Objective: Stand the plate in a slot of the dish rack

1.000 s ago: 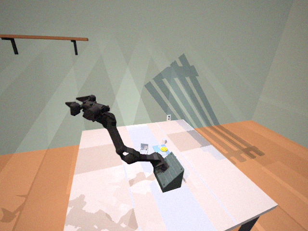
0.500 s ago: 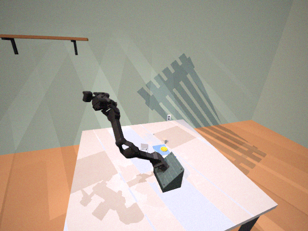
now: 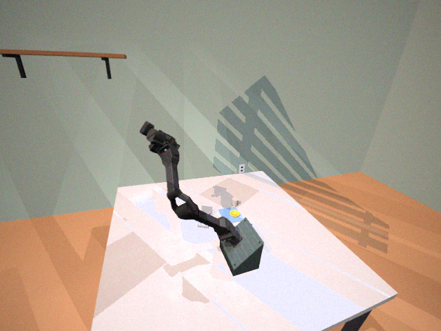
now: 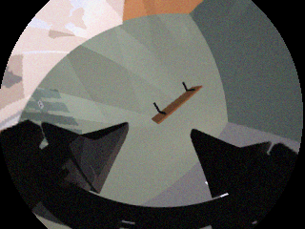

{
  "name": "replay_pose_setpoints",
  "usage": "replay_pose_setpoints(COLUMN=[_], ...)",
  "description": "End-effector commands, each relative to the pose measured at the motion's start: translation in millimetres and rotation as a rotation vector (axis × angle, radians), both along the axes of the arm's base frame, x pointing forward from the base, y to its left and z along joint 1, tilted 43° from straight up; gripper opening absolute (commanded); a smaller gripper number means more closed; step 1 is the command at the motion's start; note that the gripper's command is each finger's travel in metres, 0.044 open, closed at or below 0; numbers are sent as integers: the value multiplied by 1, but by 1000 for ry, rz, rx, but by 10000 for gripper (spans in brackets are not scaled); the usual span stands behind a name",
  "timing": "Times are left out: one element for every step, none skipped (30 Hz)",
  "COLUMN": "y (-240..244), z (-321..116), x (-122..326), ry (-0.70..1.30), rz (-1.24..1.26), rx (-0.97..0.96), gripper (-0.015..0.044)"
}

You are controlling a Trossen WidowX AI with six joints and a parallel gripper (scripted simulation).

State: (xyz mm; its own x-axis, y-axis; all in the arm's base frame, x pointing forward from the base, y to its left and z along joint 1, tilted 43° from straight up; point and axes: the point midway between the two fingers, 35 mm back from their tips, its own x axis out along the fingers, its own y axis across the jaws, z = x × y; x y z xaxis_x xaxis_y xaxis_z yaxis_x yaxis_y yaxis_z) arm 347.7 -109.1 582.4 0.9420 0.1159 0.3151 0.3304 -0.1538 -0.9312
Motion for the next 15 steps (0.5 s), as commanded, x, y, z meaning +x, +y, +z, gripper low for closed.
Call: replay_pose_setpoints(y=[-19, -23, -28, -33, -37, -41, -45, -50, -54, -58, -61, -65, -69, -73, -76], z=[-27, -35, -42, -49, -57, -64, -71, -78, -85, -92, -99, -106, -113, -121, -128], x=[19, 24, 28, 32, 36, 40, 43, 46, 49, 52, 55, 58, 60, 62, 64], ry=[90, 114, 138, 162, 185, 207, 228, 249, 270, 290, 311, 332, 352, 372, 393], rz=[-13, -16, -19, -23, -27, -31, -35, -39, -44, -48, -53, -58, -63, -68, -74], rx=[84, 106, 128, 151, 173, 196, 218, 241, 264, 286, 309, 332, 355, 378, 401], gripper=[400, 400, 400, 400, 400, 400, 400, 400, 400, 400, 400, 400, 400, 400, 400])
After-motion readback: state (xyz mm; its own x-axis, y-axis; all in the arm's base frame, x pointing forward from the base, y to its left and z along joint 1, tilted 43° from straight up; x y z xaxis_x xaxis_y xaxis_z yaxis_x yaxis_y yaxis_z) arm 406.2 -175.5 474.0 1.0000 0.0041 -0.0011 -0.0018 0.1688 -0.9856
